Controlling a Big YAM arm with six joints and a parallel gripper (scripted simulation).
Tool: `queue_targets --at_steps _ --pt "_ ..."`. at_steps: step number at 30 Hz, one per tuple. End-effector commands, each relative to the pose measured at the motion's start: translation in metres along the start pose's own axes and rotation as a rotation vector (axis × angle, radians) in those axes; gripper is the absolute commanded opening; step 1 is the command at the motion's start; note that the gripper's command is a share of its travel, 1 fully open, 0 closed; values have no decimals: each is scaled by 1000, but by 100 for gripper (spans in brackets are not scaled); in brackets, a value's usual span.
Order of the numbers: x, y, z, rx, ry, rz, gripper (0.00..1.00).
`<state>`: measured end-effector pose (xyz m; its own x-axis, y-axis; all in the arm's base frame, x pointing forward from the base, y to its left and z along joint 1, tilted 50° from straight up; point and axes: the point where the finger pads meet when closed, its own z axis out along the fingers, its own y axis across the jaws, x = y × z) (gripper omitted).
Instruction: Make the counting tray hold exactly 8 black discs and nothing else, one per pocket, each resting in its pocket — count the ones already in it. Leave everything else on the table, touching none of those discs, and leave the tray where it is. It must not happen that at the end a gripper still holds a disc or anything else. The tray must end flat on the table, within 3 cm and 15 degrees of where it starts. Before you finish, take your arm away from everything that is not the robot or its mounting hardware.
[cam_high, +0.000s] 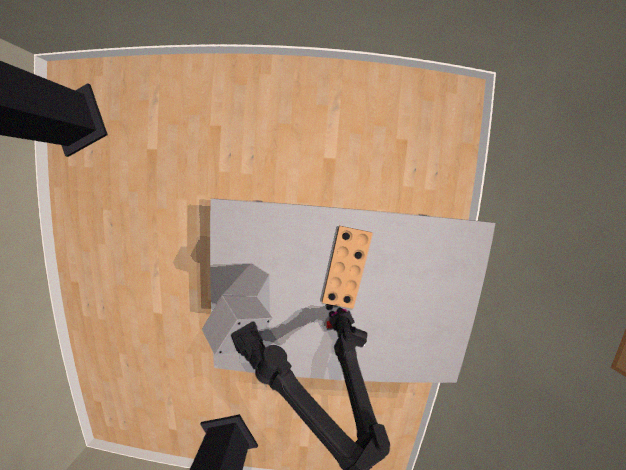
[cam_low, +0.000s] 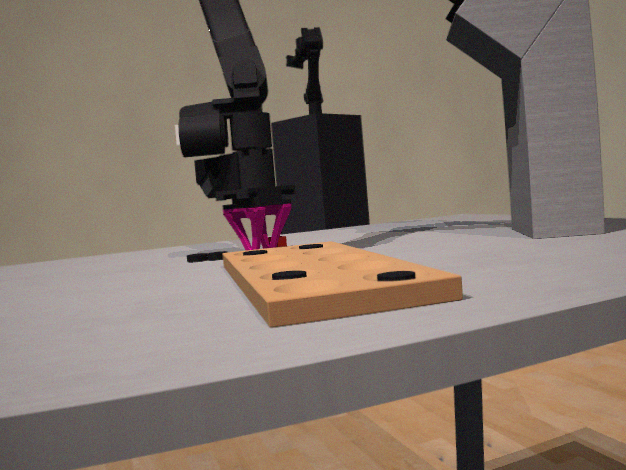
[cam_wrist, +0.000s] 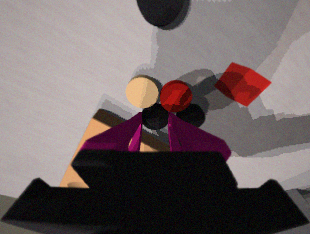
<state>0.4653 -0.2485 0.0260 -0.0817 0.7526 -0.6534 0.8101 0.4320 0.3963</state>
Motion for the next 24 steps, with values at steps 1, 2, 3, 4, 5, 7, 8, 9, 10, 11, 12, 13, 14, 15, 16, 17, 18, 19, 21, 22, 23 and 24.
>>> queue_targets --at_steps 1,2,3,4,5,7,8,9,10,11,12,13,14,15,16,17,18,19,21,22,23,24 --pt "-2 -6 5 6 -4 -7 0" --pt "-2 -6 5 6 -4 -7 0" --pt "-2 -6 5 6 -4 -7 0" --pt "-2 -6 5 6 -4 -7 0" --pt "-2 -6 5 6 -4 -7 0" --pt "-2 -6 5 6 -4 -7 0" --pt "-2 -6 5 6 -4 -7 0" --pt "-2 -6 5 6 -4 -7 0" --pt "-2 -6 5 6 -4 -7 0" --pt "-2 -6 5 6 -4 -7 0" --pt "-1 -6 -2 7 0 -10 0" --pt "-2 -5 -6 3 -3 -10 0" --pt "-1 -4 -10 3 0 -13 0" --pt "0 -1 -13 -1 1 -14 0" --pt "3 3 -18 -6 4 -15 0" --pt "3 3 -23 -6 3 -8 0" --pt "3 3 -29 -7 3 -1 0" --pt "3 3 -36 -7 2 -1 0" --pt "2 3 -52 -8 1 -1 0" --pt "2 3 -52 -8 1 -1 0" --pt "2 3 -52 -8 1 -1 0" --pt "2 3 -60 -9 1 -1 0"
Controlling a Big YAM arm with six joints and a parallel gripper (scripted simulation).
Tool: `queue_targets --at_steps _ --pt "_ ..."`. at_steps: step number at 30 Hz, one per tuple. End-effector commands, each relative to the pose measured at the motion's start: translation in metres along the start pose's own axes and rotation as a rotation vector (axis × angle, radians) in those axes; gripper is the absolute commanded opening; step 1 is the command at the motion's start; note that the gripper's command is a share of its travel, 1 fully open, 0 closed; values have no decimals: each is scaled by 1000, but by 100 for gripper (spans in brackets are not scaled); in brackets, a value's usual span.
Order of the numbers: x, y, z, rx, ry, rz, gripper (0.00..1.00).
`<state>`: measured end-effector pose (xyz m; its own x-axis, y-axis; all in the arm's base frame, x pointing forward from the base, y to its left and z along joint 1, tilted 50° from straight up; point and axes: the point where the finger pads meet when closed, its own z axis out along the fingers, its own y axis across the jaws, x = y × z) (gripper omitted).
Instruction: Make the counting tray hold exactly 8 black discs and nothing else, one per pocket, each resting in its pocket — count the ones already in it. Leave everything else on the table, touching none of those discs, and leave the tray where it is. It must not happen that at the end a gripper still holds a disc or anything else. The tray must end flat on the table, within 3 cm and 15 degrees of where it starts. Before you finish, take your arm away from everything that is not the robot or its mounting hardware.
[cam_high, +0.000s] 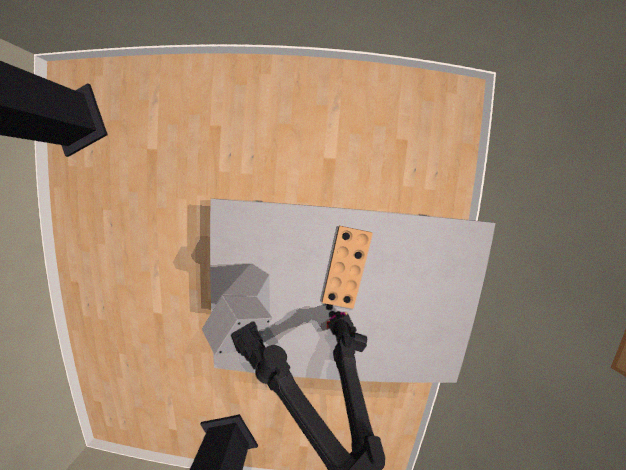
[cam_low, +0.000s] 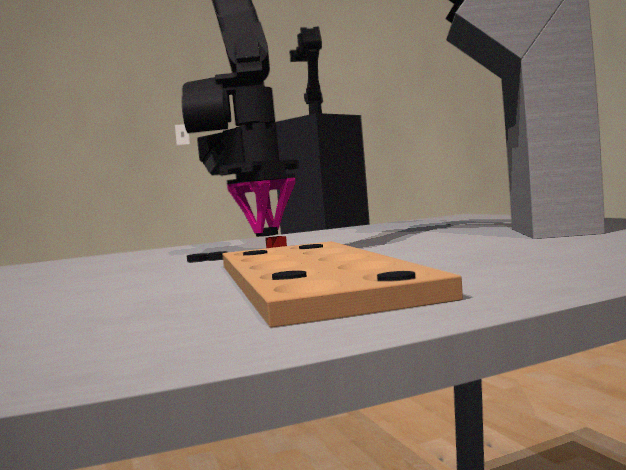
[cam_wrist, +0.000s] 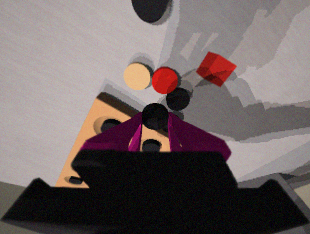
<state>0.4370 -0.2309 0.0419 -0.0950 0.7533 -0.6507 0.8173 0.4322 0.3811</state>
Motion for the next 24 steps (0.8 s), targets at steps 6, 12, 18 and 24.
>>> queue_targets --at_steps 6,12,18,24 --pt "-4 12 -65 -26 -13 10 0" --pt "0 10 -67 -16 -2 6 0" --pt "10 27 -59 -6 13 9 0" --pt "65 100 -46 14 45 20 0"
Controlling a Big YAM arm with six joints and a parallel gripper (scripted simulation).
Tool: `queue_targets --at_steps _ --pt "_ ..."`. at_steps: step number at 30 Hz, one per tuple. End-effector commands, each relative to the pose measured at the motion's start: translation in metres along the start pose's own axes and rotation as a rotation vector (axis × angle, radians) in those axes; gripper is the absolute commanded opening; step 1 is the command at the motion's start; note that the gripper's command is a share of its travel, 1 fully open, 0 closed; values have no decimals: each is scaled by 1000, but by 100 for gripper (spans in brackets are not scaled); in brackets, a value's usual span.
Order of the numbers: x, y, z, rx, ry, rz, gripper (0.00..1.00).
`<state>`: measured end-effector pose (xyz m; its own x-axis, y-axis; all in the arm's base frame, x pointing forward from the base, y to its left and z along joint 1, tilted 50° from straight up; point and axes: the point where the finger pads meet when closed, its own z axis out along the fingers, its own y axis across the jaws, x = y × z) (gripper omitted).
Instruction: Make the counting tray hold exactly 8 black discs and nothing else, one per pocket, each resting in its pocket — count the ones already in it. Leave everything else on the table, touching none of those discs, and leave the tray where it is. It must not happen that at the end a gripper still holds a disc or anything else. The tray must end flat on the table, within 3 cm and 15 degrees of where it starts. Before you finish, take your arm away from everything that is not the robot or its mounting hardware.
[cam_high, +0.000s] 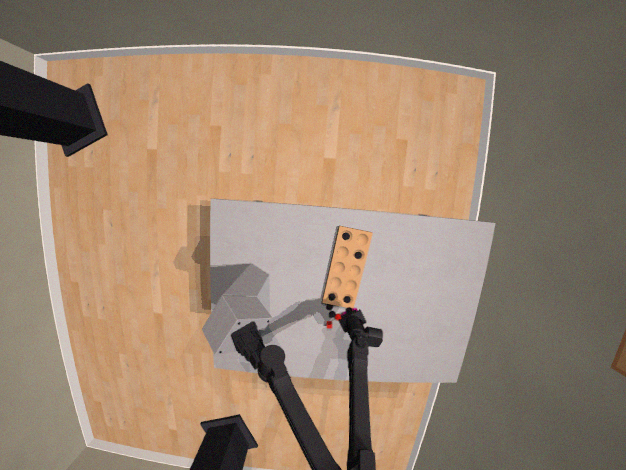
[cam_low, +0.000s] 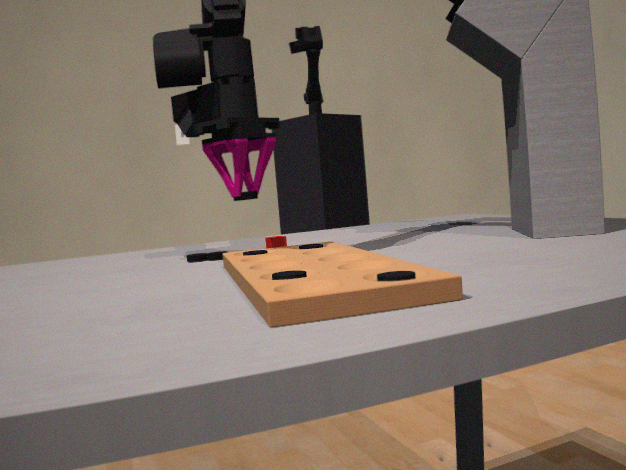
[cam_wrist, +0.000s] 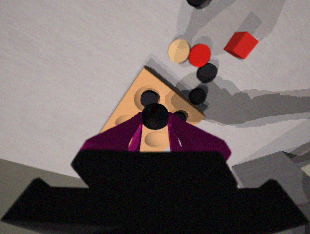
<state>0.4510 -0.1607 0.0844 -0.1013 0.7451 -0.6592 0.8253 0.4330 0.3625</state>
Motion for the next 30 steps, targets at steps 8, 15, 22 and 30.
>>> queue_targets --at_steps 8,15,22,30 --pt "121 119 3 2 50 26 0" --pt "213 177 -18 -22 24 16 0" --pt "267 201 -37 -48 4 10 0" --pt "250 199 9 -38 -8 28 0"
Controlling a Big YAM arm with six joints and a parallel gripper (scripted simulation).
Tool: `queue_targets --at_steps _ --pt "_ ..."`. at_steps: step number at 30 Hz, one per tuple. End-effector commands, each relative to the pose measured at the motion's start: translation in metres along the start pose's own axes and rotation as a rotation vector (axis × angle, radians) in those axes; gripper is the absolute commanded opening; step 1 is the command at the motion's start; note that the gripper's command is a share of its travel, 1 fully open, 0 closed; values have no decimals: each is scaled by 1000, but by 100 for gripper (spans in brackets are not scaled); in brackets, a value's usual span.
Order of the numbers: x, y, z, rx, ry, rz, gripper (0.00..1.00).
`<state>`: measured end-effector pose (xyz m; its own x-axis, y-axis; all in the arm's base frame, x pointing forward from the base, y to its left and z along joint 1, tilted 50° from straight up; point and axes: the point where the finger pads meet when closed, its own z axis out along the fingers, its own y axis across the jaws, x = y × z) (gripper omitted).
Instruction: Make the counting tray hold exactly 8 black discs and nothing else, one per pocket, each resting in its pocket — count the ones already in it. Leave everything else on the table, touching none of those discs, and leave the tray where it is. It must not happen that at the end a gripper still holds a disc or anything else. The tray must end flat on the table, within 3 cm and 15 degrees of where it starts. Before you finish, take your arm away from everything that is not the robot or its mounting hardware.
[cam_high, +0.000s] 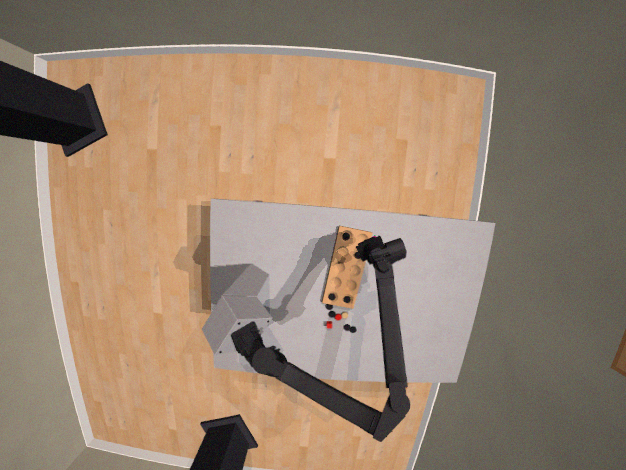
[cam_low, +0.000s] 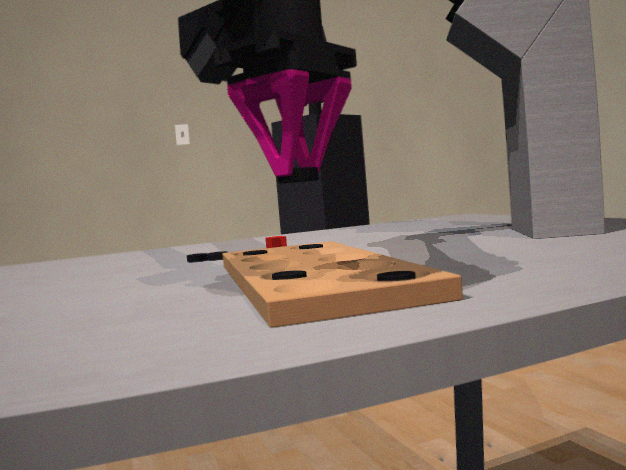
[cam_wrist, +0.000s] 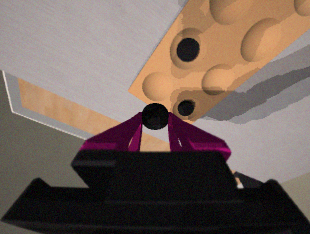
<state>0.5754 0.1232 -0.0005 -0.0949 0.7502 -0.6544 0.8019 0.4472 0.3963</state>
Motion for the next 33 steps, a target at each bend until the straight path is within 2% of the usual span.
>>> queue_targets --at_steps 1,4,7,8,9,10,11,14,16,19,27,33 --pt "-6 2 40 5 -11 17 0" --pt "-6 0 70 6 -11 16 0" --pt "-6 -1 82 7 -11 15 0" --pt "-6 -1 82 7 -11 15 0" --pt "12 5 69 -16 3 -9 0" --pt "15 2 68 -14 5 -16 0" --pt "1 18 57 -42 -1 10 0" --pt "-1 22 57 -47 -4 14 0" --pt "-6 20 63 -40 -7 21 0" --pt "-5 -1 90 7 -11 15 0" --pt "-4 -6 98 15 -9 8 0" --pt "6 -2 90 3 -1 -7 0"
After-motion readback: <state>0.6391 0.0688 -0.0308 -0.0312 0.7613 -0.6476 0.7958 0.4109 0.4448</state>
